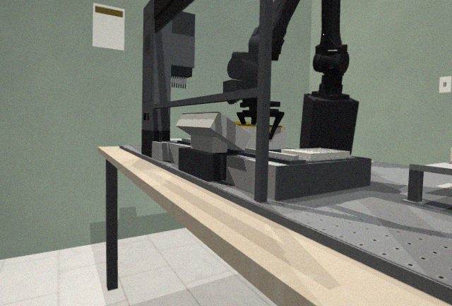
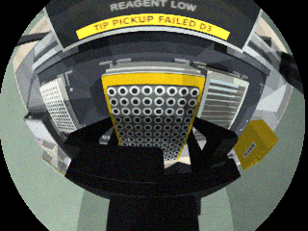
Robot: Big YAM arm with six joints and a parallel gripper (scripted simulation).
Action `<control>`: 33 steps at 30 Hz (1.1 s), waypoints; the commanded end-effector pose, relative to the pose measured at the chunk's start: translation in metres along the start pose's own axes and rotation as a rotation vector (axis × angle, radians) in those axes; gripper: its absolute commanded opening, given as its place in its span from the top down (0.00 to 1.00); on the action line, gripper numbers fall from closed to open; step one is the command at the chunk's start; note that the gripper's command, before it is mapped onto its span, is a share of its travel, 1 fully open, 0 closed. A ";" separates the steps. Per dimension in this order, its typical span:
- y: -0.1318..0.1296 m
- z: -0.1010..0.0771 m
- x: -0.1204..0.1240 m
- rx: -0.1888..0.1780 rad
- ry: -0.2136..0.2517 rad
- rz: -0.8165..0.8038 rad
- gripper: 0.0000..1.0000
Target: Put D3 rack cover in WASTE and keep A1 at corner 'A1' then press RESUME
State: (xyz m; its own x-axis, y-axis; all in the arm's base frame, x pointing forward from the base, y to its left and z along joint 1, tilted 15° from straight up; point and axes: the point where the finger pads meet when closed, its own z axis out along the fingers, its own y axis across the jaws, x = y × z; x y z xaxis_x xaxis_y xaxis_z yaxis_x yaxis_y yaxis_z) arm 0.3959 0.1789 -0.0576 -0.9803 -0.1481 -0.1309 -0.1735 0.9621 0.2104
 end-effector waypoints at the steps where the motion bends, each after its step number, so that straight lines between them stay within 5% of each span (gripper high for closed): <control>1: 0.008 0.002 -0.021 -0.004 -0.039 0.004 1.00; 15: 0.008 0.002 -0.022 -0.004 -0.039 0.004 1.00; 16: 0.008 0.002 -0.022 -0.004 -0.039 0.004 0.00; 33: 0.008 0.002 -0.022 -0.004 -0.039 0.005 0.00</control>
